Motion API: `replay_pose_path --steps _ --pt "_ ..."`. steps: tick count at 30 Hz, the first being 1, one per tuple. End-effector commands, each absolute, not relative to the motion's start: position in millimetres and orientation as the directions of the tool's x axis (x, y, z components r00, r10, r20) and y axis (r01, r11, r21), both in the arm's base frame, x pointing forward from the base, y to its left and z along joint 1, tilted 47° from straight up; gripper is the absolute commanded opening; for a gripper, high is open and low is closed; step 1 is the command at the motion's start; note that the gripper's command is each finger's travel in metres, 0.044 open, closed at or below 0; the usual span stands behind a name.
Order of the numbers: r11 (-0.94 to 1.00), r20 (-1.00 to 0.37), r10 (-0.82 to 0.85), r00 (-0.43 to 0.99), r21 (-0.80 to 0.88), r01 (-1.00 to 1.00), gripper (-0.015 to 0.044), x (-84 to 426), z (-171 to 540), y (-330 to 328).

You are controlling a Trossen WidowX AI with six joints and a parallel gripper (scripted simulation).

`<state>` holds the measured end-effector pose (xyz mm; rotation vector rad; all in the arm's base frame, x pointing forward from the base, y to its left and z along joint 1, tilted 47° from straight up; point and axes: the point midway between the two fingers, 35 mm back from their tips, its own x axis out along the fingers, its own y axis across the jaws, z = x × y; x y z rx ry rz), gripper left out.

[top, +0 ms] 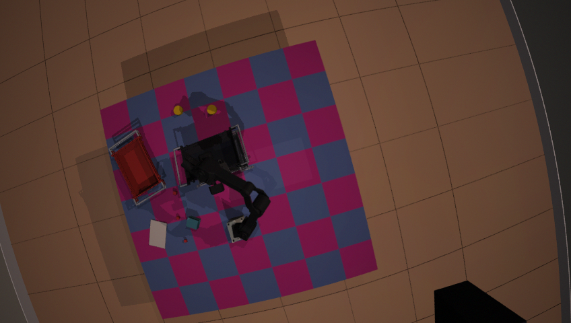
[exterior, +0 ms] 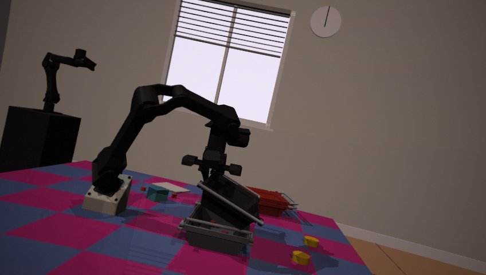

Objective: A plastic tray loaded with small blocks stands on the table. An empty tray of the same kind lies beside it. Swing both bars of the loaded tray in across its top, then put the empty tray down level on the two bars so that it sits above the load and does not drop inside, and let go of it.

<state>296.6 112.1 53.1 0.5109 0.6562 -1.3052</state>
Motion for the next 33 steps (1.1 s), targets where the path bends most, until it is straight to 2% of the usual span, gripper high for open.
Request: replay_pose_path --steps 1,33 --pt "0.186 -0.694 -0.71 0.114 -0.03 0.982 0.0 294.4 52.6 106.6" --pt "0.186 -0.694 -0.711 0.114 -0.03 0.982 0.0 291.4 48.7 98.7"
